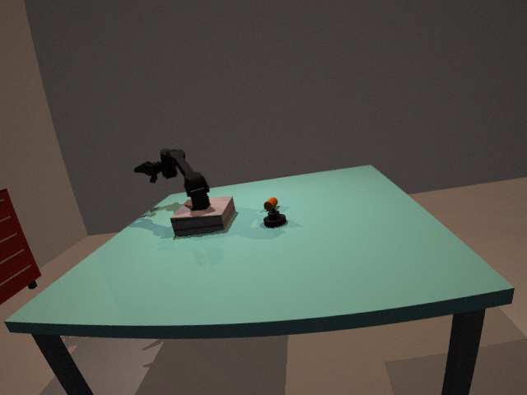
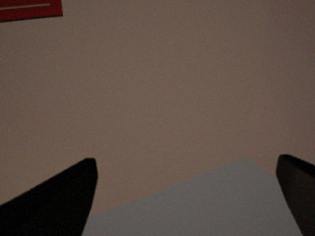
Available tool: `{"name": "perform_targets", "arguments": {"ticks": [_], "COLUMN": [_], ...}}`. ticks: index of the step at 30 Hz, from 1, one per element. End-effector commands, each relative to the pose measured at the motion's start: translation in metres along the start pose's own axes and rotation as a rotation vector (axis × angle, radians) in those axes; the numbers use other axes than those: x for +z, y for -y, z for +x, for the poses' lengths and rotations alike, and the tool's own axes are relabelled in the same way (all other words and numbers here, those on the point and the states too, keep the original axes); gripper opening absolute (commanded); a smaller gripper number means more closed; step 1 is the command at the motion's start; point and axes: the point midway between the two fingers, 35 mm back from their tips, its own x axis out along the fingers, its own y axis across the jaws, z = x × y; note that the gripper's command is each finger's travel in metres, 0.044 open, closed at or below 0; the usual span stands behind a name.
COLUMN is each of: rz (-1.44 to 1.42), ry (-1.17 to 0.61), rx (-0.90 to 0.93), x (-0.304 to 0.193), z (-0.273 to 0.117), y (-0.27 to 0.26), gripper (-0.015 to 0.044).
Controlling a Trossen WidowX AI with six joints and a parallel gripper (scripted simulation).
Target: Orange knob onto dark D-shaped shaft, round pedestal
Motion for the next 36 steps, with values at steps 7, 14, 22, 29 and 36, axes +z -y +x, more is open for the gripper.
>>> {"name": "perform_targets", "arguments": {"ticks": [7, 14, 22, 29, 36], "rz": [0.331, 0.753, 1.199, 1.487, 1.694], "ry": [-0.108, -0.298, -0.655, -1.071, -1.590], "rx": [0.320, 0.691, 1.102, 1.426, 1.698], "x": [-0.035, -0.046, -0.039, -0.023, -0.003], "z": [-0.092, -0.231, -0.399, -0.528, -0.621], "y": [-0.049, -0.076, -0.050, 0.025, 0.141], "gripper": [0.0440, 0.0440, 0.0440, 0.0440, 0.0440]}}
